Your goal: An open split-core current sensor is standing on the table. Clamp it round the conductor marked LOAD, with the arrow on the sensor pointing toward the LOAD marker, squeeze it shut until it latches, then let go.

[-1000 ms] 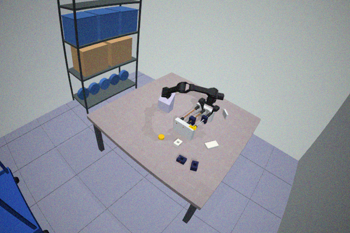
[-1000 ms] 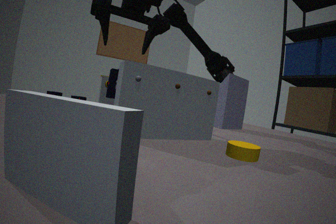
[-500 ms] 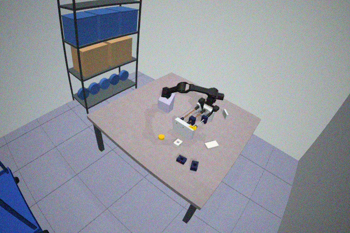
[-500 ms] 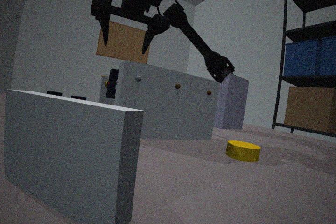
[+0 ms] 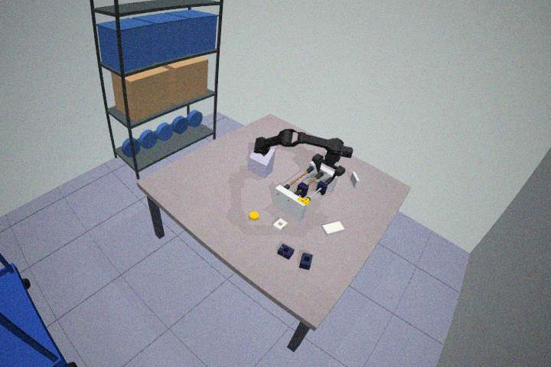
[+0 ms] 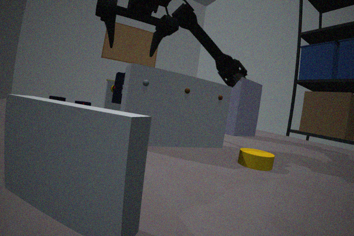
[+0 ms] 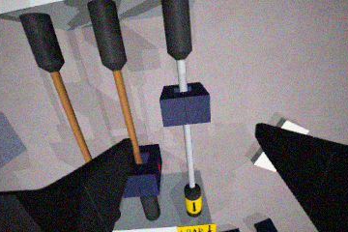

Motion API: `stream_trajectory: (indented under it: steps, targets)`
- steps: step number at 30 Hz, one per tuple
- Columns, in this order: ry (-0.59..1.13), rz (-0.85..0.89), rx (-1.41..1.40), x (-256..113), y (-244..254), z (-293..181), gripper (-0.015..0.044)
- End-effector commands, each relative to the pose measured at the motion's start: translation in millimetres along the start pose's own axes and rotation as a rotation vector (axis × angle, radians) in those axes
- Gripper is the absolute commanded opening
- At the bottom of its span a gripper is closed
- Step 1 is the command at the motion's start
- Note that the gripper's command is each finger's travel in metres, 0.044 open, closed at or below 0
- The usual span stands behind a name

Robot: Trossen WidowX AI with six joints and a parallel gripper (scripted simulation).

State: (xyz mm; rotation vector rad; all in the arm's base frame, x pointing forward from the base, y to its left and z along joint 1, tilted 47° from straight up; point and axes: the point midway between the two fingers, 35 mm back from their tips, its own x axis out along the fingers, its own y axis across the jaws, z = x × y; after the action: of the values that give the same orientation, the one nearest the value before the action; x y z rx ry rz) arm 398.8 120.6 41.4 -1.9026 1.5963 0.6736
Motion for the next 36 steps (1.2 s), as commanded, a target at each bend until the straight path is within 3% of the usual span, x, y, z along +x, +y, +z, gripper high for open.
stream_trajectory:
  steps: [1, 11, 21, 31, 36]
  targets:
    - [-0.004, 0.000, 0.006, -1, 0, 0, 0.0440]
    - [-0.030, 0.007, 0.019, 1, 1, -5, 0.0440]
    - [-0.478, -0.012, 0.289, 8, 28, -69, 0.0440]
    - [-0.852, -0.282, 0.489, -1, 65, -119, 0.0440]
    - [-0.919, -0.383, 0.521, -5, 76, -128, 0.0440]
